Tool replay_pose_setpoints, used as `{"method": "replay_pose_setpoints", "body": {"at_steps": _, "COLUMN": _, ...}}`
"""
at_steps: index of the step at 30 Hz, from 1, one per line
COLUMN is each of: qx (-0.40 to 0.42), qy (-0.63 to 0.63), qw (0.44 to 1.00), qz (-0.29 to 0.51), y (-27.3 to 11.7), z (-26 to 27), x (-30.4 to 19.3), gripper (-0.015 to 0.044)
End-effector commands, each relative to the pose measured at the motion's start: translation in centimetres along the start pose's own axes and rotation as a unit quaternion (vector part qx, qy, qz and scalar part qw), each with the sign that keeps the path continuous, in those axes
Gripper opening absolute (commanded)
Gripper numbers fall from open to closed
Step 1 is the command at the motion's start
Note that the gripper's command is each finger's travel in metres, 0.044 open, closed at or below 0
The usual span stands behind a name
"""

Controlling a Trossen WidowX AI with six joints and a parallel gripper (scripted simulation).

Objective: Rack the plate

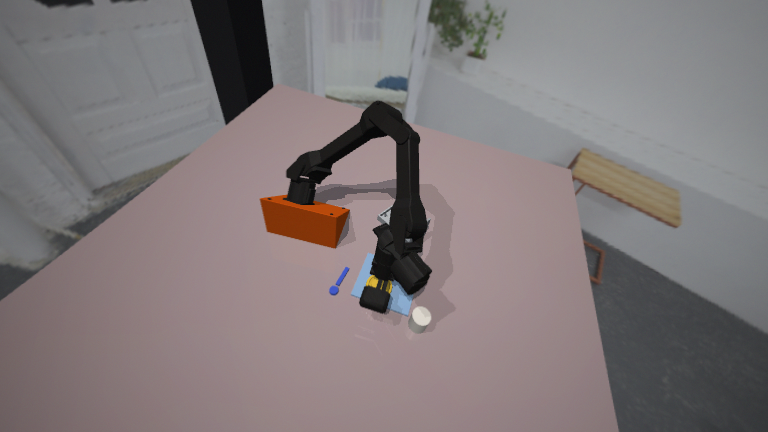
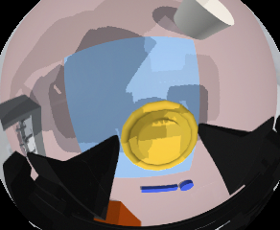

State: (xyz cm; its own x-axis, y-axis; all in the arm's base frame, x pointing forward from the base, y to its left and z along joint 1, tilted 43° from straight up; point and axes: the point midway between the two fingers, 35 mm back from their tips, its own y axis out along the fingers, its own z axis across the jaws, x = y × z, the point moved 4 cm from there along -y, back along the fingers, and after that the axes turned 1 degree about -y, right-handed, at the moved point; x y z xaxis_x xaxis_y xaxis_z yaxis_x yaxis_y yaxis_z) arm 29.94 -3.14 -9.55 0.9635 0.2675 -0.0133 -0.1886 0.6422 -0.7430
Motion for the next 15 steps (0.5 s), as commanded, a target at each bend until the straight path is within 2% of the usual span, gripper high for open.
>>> {"method": "replay_pose_setpoints", "body": {"at_steps": 1, "qx": 0.002, "qy": 0.003, "qw": 1.000, "qz": -0.001, "y": 0.13, "z": 0.04, "x": -0.13, "gripper": 0.0369}}
{"method": "replay_pose_setpoints", "body": {"at_steps": 14, "qx": 0.002, "qy": 0.003, "qw": 1.000, "qz": -0.001, "y": 0.13, "z": 0.04, "x": -0.13, "gripper": 0.0295}}
{"method": "replay_pose_setpoints", "body": {"at_steps": 15, "qx": 0.002, "qy": 0.003, "qw": 1.000, "qz": -0.001, "y": 0.13, "z": 0.04, "x": -0.13, "gripper": 0.0269}}
